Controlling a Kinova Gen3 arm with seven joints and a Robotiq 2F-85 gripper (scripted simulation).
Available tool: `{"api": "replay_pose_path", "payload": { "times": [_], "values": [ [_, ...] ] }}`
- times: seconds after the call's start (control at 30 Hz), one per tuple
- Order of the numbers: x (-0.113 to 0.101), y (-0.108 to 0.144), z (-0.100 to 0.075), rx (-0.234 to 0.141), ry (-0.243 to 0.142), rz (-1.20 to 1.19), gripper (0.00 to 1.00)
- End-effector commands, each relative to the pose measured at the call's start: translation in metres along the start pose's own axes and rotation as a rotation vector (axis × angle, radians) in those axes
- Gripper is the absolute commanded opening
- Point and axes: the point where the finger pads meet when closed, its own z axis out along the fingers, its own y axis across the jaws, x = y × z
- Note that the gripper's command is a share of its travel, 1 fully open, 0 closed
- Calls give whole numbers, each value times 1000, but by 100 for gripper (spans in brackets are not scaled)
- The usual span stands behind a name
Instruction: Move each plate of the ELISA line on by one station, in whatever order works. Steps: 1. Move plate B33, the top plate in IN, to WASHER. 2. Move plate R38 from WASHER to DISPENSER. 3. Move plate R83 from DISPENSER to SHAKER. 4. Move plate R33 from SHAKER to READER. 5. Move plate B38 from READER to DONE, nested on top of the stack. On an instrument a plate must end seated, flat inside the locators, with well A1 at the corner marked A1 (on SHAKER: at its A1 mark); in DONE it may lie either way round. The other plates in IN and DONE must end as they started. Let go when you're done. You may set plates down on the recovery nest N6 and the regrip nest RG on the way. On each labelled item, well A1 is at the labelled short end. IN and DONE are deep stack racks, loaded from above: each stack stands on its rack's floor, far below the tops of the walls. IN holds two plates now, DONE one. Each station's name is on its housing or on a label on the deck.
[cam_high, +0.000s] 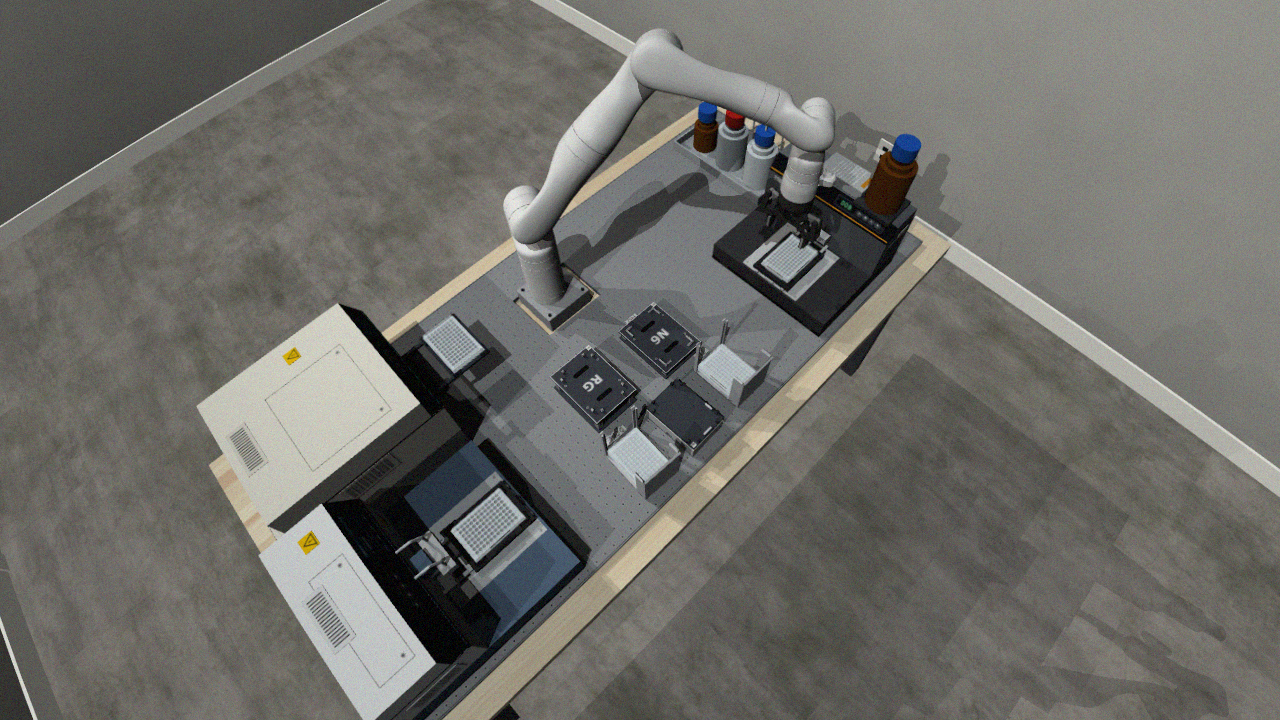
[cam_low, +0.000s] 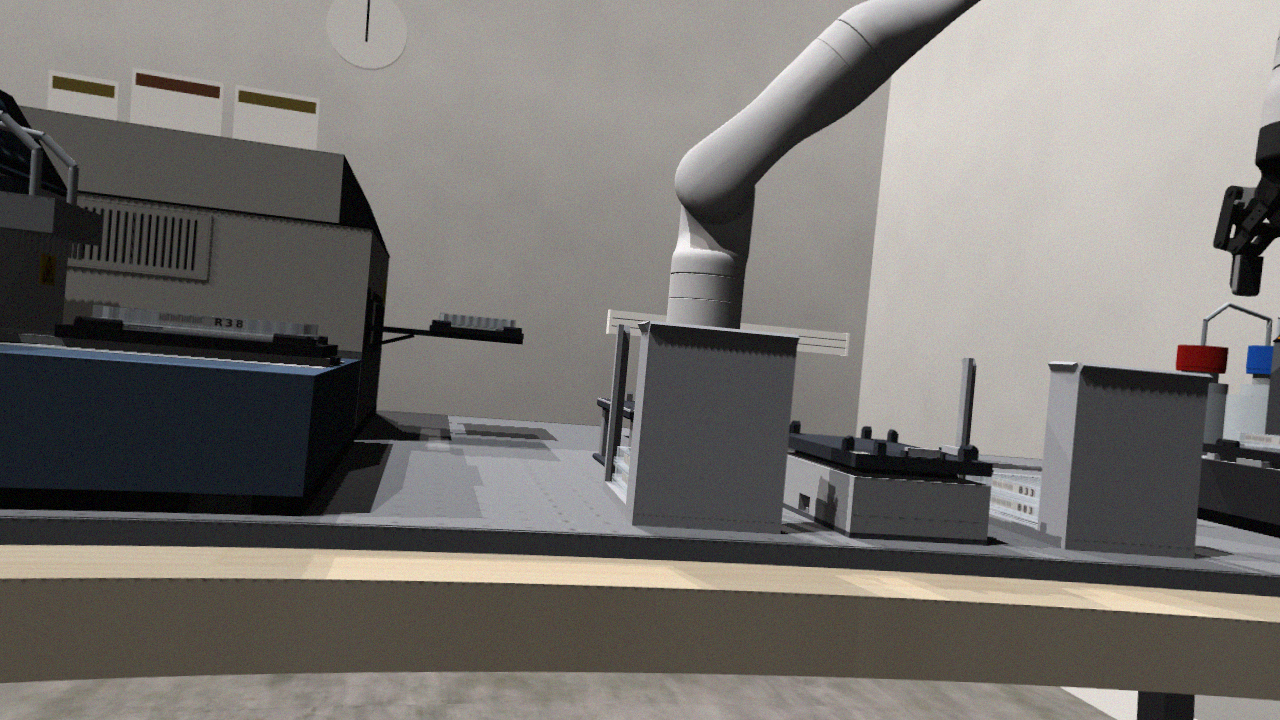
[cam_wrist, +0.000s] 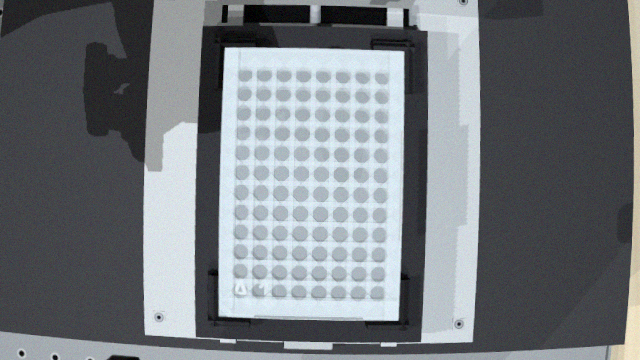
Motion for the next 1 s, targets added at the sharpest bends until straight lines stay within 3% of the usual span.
{"api": "replay_pose_path", "payload": {
  "times": [0.0, 0.57, 0.97],
  "values": [
    [7, 0, -1, -2, 2, 1, 100],
    [57, 0, -2, -2, 2, 1, 100],
    [57, 0, -2, -2, 2, 1, 100]
  ]
}}
